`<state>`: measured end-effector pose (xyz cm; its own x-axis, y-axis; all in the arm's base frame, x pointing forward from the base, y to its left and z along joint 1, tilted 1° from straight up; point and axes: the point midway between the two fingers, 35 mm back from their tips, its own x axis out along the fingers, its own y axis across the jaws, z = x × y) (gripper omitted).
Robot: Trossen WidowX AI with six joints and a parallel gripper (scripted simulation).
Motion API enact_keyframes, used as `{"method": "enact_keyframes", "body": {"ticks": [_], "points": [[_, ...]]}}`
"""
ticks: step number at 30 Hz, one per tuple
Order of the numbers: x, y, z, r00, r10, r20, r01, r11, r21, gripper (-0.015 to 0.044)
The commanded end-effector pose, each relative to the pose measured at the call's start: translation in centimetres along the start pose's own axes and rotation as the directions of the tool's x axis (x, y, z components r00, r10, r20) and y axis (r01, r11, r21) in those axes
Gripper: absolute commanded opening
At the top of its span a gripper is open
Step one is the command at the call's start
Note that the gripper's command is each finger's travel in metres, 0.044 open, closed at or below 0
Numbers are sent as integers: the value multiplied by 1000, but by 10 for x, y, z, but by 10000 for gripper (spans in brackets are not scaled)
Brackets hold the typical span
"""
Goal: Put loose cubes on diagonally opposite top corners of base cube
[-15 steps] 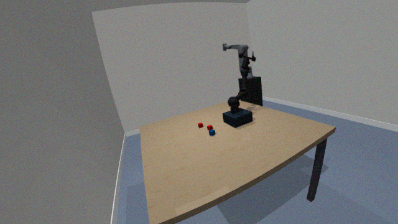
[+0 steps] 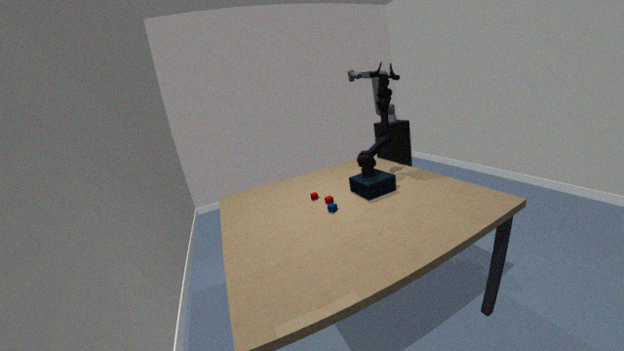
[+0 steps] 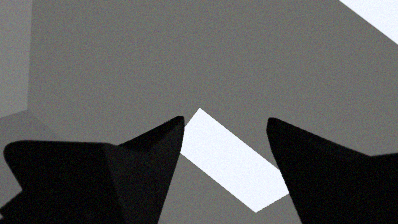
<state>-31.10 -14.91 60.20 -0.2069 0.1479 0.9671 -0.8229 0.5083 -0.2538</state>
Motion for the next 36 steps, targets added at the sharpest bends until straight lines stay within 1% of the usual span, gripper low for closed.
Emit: {"method": "enact_keyframes", "body": {"ticks": [1,5,9,13,17,21,26,31,36], "points": [[22,-26,-58,989,-80,-127,84,996,25,265],[36,-55,-117,953,-165,-254,179,983,31,265],[41,-86,-175,894,-252,-370,280,960,21,265],[38,-120,-230,813,-340,-473,384,924,-4,265],[26,-155,-281,712,-424,-560,486,873,-44,265],[7,-192,-327,593,-503,-629,582,808,-97,265],[-27,-237,-376,424,-589,-688,687,704,-179,265],[-70,-281,-416,239,-656,-716,771,577,-271,265],[-122,-321,-447,44,-699,-713,825,429,-369,265]]}}
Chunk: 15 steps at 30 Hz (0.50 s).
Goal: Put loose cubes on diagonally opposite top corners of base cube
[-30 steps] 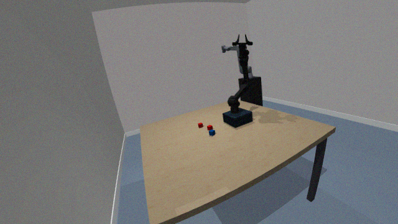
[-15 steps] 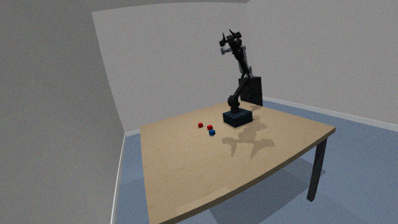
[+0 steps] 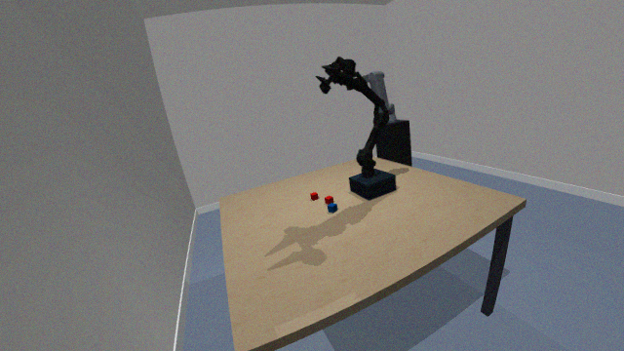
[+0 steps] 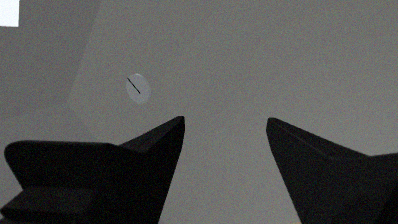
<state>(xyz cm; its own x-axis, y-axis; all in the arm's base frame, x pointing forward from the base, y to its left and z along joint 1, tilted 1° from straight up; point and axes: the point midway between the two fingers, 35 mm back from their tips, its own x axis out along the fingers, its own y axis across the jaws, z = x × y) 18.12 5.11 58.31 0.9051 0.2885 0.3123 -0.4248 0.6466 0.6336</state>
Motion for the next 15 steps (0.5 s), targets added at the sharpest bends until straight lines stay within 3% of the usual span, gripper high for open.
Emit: {"method": "enact_keyframes", "body": {"ticks": [1,8,15], "points": [[29,-42,-22,988,-138,-69,141,989,37,265],[63,-125,-60,907,-376,-191,397,914,87,265],[74,-210,-97,756,-578,-307,633,766,116,265]]}}
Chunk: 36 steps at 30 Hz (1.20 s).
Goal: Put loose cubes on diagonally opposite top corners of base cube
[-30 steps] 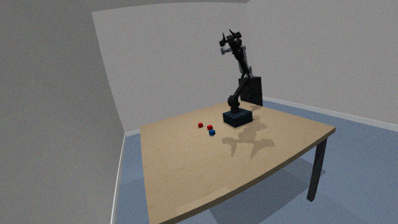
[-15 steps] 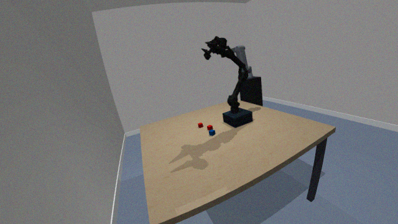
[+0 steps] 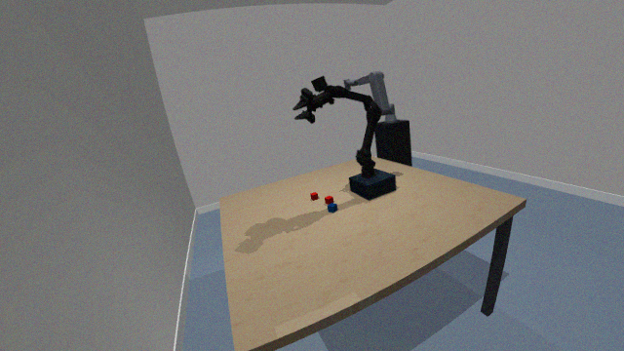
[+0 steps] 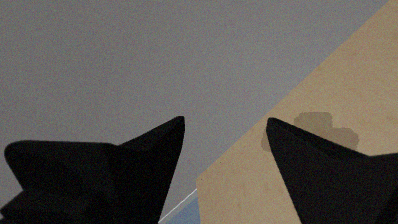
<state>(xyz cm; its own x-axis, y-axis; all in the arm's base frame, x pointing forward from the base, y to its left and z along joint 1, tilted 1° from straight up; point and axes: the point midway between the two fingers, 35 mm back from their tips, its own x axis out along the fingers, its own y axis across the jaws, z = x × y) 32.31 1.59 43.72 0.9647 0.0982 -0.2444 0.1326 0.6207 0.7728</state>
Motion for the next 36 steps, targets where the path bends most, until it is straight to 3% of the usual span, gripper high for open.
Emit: {"method": "enact_keyframes", "body": {"ticks": [1,10,19,30,36], "points": [[29,-41,-9,988,-144,-52,146,988,54,265],[74,-142,-33,873,-448,-193,478,864,159,265],[85,-243,-63,654,-670,-353,753,619,221,265],[60,-345,-106,309,-778,-547,950,225,217,265],[61,-354,-111,294,-778,-555,954,208,214,265]]}}
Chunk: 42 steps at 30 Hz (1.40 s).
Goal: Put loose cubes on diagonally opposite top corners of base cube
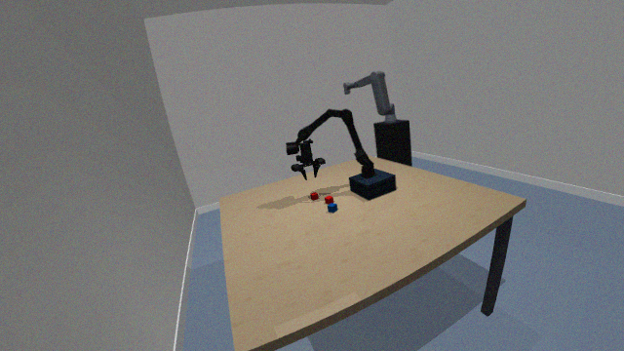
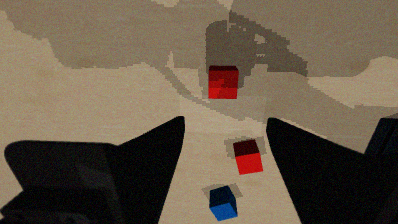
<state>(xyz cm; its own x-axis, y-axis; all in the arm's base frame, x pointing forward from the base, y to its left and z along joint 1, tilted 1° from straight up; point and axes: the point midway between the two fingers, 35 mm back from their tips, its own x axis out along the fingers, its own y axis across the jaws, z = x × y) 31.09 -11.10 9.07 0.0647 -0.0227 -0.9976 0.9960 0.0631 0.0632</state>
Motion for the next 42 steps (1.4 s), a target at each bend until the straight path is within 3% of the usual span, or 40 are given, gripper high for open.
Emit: {"method": "enact_keyframes", "body": {"ticks": [1,6,40,42], "points": [[16,-1,0,1000,-11,-1,11,1000,7,265],[61,-3,0,1000,-11,-1,11,1000,7,265],[110,-4,0,1000,-11,-1,11,1000,7,265],[110,-4,0,1000,-11,-1,11,1000,7,213]]}}
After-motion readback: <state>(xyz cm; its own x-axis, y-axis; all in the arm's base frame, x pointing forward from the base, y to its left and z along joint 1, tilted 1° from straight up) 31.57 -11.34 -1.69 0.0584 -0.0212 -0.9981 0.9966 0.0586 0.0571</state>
